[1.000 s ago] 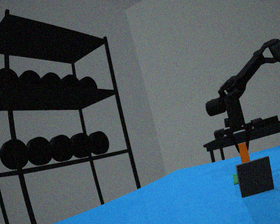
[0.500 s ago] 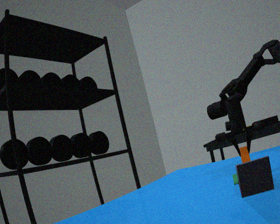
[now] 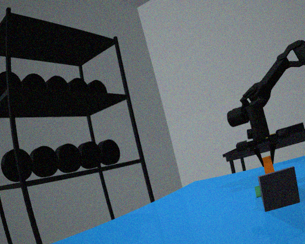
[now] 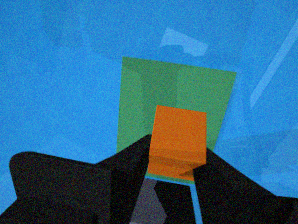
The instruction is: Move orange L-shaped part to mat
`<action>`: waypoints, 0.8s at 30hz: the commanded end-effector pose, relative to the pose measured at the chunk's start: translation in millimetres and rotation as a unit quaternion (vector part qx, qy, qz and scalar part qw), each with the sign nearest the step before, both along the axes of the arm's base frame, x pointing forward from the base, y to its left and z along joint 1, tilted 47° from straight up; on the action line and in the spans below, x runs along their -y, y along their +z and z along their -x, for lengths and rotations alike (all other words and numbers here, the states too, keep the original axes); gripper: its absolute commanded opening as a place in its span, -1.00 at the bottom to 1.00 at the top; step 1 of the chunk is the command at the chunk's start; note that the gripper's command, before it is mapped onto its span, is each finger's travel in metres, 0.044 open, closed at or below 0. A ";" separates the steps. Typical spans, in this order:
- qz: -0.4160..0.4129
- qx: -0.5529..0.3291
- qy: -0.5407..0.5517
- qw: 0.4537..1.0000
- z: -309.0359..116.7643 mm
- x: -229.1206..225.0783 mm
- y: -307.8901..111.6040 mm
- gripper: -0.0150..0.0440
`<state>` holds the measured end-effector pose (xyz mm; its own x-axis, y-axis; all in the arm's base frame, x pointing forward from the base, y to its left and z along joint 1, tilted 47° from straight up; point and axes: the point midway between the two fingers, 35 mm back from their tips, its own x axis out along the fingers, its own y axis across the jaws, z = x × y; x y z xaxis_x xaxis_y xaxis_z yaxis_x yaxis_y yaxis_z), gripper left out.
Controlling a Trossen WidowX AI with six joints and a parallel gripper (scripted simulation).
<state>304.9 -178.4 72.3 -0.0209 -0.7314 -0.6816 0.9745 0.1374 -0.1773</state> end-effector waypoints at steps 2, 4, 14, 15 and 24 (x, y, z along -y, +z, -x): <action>0.000 0.000 0.000 1.000 0.0 0.0 0.0 -0.05; 0.000 0.000 0.000 1.000 0.0 0.0 0.0 0.13; -0.005 0.000 0.001 1.000 -3.4 -56.9 51.1 0.86; -0.005 -0.001 0.001 1.000 -2.5 -62.9 57.2 0.86; -0.007 0.003 0.008 1.000 -5.1 -62.9 54.1 0.86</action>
